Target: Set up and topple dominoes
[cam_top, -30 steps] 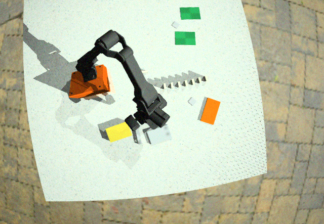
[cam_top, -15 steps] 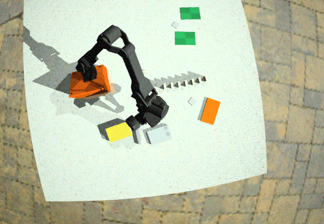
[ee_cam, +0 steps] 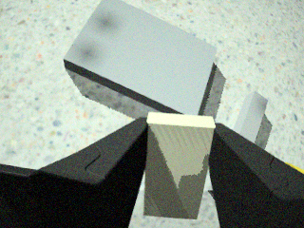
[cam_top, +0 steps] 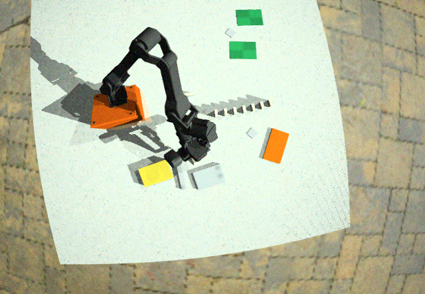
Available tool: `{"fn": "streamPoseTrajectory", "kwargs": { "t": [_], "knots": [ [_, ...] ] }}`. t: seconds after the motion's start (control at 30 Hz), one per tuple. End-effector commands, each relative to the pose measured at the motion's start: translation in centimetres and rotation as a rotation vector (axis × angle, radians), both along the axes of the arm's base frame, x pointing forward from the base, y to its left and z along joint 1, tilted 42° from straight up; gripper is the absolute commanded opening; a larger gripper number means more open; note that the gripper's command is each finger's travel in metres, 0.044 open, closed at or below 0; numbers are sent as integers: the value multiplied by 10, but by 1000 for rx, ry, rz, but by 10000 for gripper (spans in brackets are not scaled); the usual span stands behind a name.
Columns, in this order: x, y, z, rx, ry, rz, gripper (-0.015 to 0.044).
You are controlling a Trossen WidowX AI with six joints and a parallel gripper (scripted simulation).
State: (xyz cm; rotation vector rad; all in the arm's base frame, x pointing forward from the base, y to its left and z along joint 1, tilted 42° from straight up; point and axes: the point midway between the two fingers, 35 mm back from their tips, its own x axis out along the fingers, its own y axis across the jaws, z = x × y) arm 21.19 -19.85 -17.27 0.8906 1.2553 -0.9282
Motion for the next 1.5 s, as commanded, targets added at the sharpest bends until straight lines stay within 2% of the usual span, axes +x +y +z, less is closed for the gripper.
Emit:
{"fn": "streamPoseTrajectory", "kwargs": {
  "t": [0.0, 0.63, 1.47],
  "knots": [
    [1, 0, 2, -61, -20, -14, 107],
    [-2, 10, 26, -341, -178, -101, 107],
    [-17, 26, 94, -595, -458, -256, 107]
  ]
}}
